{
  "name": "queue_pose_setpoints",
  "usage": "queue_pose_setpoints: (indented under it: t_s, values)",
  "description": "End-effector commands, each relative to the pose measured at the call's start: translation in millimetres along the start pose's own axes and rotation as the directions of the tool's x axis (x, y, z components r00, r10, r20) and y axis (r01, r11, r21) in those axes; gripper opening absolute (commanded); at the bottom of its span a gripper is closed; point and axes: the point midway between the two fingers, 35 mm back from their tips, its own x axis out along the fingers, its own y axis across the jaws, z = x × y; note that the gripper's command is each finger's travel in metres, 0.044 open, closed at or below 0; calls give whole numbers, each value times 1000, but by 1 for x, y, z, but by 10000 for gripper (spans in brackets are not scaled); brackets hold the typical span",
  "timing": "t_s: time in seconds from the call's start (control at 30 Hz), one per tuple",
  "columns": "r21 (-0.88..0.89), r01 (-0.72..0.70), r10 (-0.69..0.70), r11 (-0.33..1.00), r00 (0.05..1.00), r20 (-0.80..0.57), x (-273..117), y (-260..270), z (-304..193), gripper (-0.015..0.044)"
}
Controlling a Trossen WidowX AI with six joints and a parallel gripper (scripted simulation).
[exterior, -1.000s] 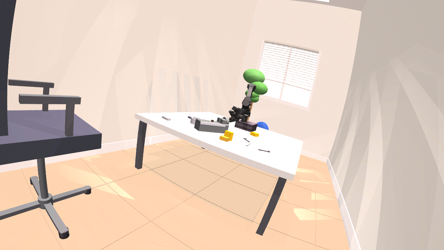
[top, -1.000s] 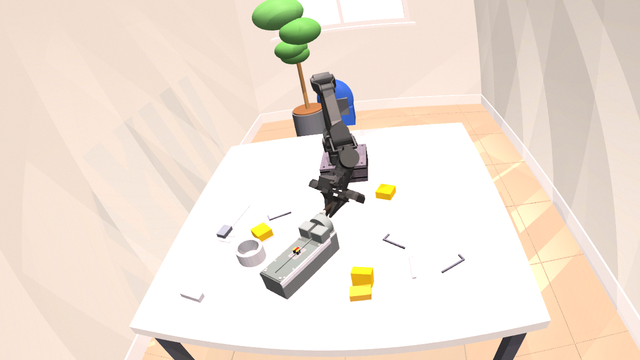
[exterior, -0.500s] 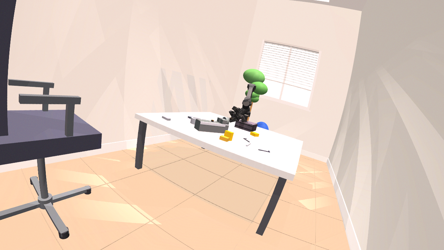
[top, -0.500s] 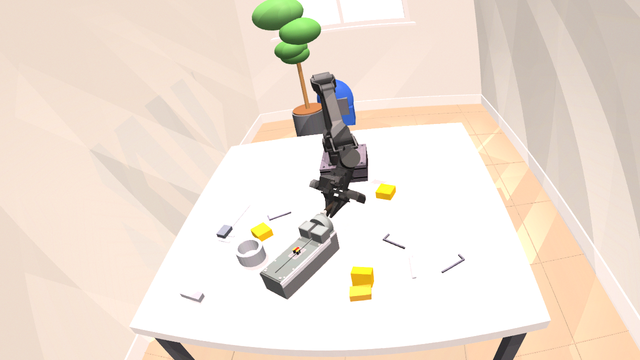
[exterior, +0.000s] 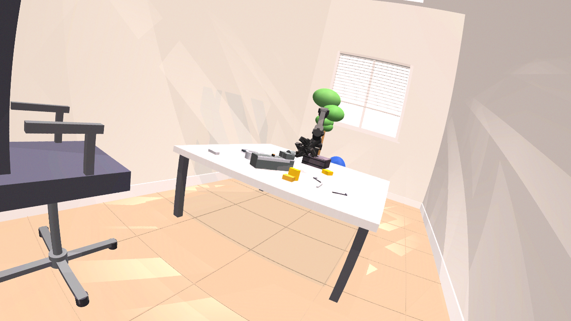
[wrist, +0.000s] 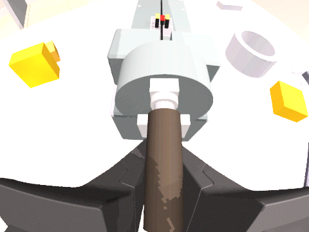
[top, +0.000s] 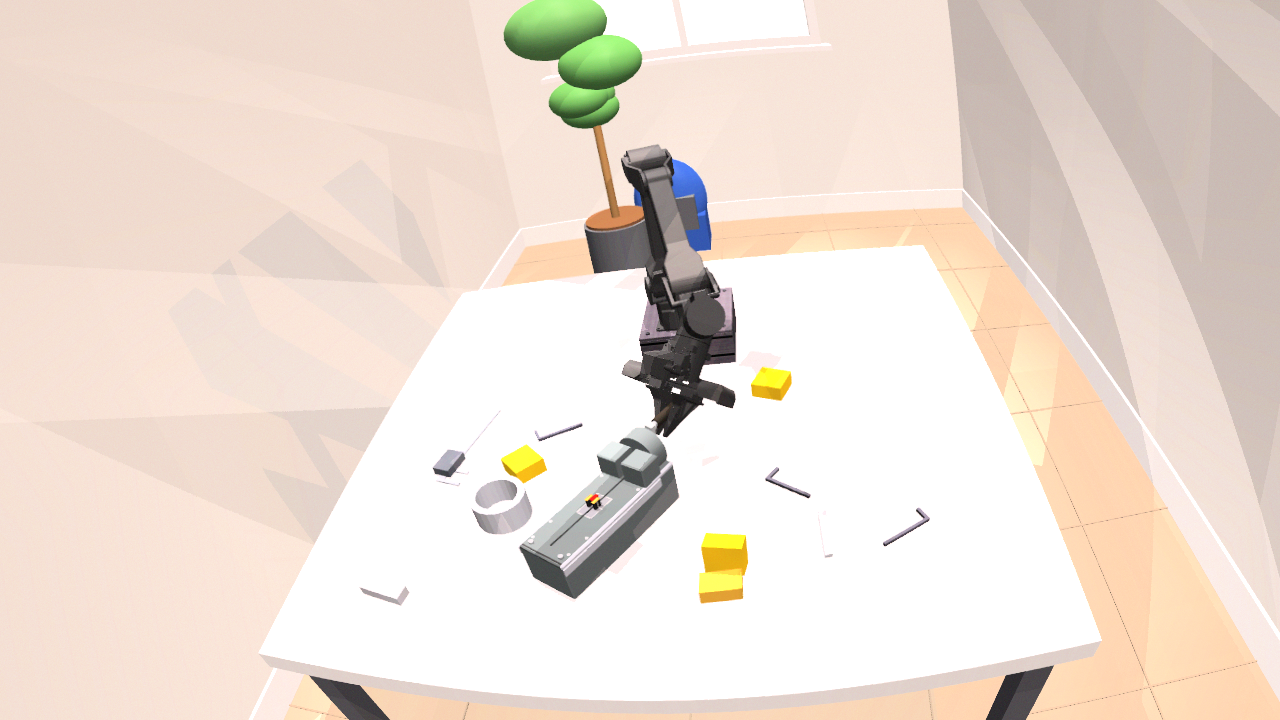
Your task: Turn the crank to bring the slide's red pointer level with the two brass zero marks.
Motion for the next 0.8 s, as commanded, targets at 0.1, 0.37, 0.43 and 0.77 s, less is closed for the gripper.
queue_pose_setpoints:
  t_s: [0.1, 0.37, 0.43, 0.77]
  values:
    - [0, -20, 20, 1000, 1000, -2, 1, 11, -1, 0]
    - [0, -20, 20, 1000, 1000, -3, 4, 18, -5, 0]
    - [0, -20, 20, 1000, 1000, -3, 6, 19, -6, 0]
    - [1, -21, 21, 1000, 1000, -3, 15, 27, -16, 0]
